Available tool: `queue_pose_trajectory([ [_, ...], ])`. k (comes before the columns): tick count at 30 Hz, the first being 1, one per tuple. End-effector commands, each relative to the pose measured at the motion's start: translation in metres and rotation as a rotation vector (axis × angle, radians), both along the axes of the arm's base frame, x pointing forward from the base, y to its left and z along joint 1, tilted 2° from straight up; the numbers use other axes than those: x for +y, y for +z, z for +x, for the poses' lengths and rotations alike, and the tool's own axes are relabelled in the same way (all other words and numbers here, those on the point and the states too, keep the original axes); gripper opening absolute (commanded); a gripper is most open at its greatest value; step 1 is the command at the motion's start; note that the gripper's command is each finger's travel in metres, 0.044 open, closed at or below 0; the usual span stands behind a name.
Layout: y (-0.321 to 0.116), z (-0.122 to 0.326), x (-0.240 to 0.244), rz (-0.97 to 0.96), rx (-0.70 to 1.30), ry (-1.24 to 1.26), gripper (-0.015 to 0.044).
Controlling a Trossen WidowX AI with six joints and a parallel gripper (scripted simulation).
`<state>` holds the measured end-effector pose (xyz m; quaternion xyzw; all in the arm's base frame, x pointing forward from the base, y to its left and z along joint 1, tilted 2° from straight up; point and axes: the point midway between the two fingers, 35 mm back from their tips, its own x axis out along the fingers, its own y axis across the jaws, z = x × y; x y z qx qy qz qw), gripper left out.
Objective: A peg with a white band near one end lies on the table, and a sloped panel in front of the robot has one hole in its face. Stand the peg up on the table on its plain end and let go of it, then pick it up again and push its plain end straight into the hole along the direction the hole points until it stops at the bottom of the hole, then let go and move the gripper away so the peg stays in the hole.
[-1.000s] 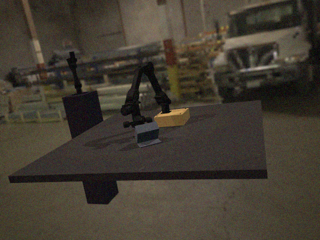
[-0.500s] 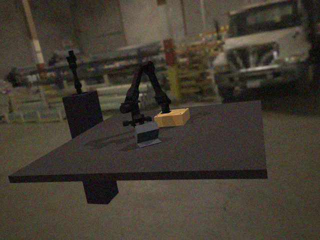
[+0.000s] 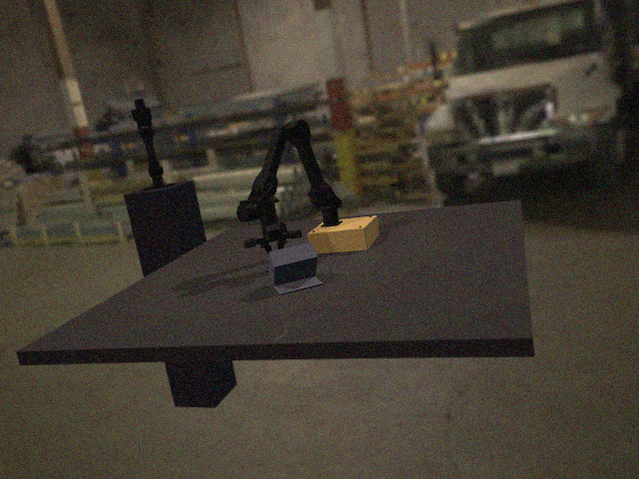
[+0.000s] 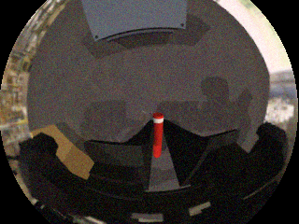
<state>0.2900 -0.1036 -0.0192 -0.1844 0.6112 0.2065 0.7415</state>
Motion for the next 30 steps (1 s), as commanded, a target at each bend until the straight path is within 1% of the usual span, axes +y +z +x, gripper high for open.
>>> queue_pose_trajectory([
  [1, 0.001, -0.003, 0.0, 0.024, -0.032, 0.006, 0.0049],
  [30, 0.014, -0.016, -0.008, 0.157, -0.243, 0.011, 0.0049],
])
